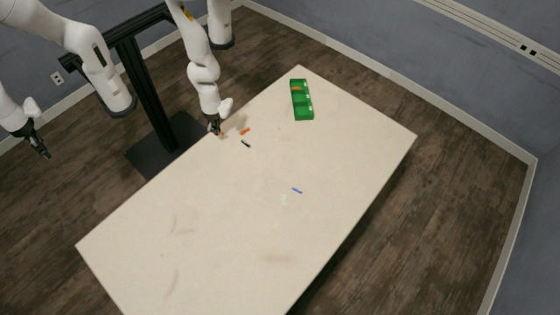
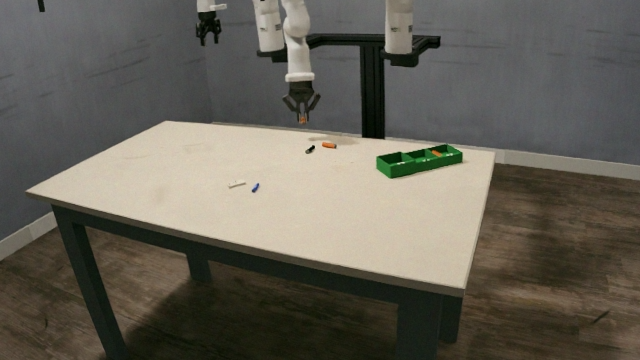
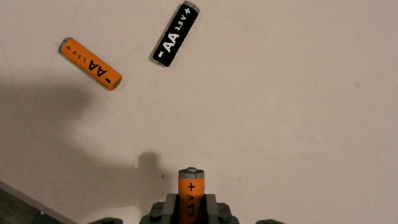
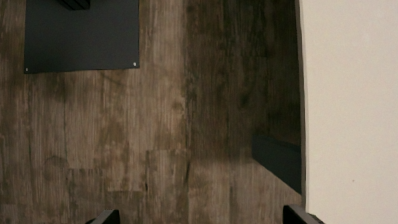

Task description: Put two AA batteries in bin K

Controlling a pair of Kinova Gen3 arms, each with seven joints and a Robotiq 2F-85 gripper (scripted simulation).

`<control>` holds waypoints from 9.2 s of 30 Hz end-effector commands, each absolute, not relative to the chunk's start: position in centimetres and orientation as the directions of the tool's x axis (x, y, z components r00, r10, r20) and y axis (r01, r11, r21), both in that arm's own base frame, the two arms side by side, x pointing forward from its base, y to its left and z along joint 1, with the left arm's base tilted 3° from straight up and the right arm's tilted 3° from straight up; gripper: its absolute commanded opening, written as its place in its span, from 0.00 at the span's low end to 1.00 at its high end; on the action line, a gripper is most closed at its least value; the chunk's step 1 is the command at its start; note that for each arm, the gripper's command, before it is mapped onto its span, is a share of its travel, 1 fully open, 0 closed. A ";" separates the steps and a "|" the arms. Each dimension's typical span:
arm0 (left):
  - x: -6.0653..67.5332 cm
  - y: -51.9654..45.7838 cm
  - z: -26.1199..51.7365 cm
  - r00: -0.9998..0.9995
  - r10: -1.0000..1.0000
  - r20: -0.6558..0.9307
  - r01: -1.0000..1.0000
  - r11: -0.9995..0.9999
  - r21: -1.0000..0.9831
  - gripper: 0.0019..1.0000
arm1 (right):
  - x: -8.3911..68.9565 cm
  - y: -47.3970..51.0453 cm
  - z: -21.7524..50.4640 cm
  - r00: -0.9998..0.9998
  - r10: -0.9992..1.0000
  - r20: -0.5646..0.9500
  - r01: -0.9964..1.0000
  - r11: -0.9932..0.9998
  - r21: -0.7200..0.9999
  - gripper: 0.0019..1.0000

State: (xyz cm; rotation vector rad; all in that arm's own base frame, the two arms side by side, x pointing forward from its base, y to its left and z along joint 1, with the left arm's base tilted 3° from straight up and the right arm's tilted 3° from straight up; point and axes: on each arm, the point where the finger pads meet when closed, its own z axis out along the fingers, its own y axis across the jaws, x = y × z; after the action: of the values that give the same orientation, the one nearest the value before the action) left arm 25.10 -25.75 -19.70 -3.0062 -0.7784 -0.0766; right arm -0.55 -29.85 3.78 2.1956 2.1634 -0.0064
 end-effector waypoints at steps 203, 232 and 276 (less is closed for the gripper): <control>27.4 23.1 -15.7 0.688 0.723 0.062 0.724 -0.689 -0.003 1.00 | -0.5 -29.9 3.8 0.016 0.999 -0.045 0.999 -0.014 0.039 1.00; 27.0 22.6 -4.9 0.688 0.723 0.062 0.724 -0.689 -0.004 1.00 | -0.5 -29.9 3.8 0.016 0.999 -0.045 0.999 -0.014 0.039 1.00; 26.9 22.5 -3.5 0.688 0.723 0.062 0.724 -0.689 -0.004 1.00 | -0.5 -29.9 3.8 0.016 0.999 -0.045 0.999 -0.014 0.039 1.00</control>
State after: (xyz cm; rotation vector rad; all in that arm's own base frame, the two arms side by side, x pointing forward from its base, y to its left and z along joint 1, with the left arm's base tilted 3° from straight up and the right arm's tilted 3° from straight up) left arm 26.90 22.48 -3.56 -2.8612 -1.2265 -0.0847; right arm -0.55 -29.85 3.78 2.1956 2.1634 -0.0064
